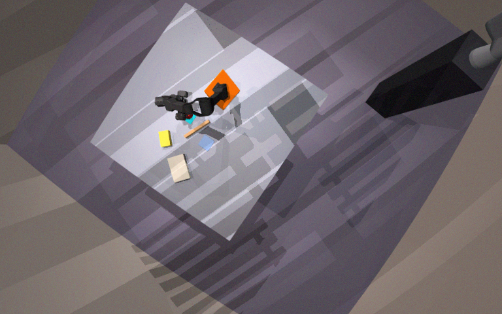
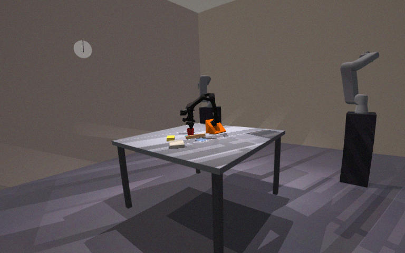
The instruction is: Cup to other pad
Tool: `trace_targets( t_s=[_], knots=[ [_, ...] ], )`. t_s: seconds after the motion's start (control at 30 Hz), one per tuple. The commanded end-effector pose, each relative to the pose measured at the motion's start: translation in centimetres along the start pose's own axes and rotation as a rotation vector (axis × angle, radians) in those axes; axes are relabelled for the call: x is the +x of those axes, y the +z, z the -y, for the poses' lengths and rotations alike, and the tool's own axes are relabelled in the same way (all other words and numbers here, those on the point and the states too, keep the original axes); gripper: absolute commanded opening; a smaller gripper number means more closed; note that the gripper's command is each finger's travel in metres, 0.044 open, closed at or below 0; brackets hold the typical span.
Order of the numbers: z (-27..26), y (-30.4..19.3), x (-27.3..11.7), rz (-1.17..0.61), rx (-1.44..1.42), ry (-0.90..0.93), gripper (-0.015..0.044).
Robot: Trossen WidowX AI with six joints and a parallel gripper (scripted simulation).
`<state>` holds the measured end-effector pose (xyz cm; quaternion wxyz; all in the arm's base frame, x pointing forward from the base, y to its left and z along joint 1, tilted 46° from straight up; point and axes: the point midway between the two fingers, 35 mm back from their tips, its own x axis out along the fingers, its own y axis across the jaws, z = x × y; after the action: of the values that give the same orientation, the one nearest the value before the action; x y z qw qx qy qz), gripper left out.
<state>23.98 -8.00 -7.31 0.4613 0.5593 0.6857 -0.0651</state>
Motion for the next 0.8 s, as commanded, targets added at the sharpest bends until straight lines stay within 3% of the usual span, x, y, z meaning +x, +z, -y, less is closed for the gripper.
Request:
trace_targets(
  t_s=[0.0,0.67,0.77],
  knots=[
    [-0.1,0.3,-0.8,0.010,-0.008,-0.003,0.0128],
    [0.1,-0.3,-4.0,0.007,-0.003,0.000,0.0128],
    [0.1,-0.4,-3.6,0.000,0.006,0.005,0.0206]
  ],
)
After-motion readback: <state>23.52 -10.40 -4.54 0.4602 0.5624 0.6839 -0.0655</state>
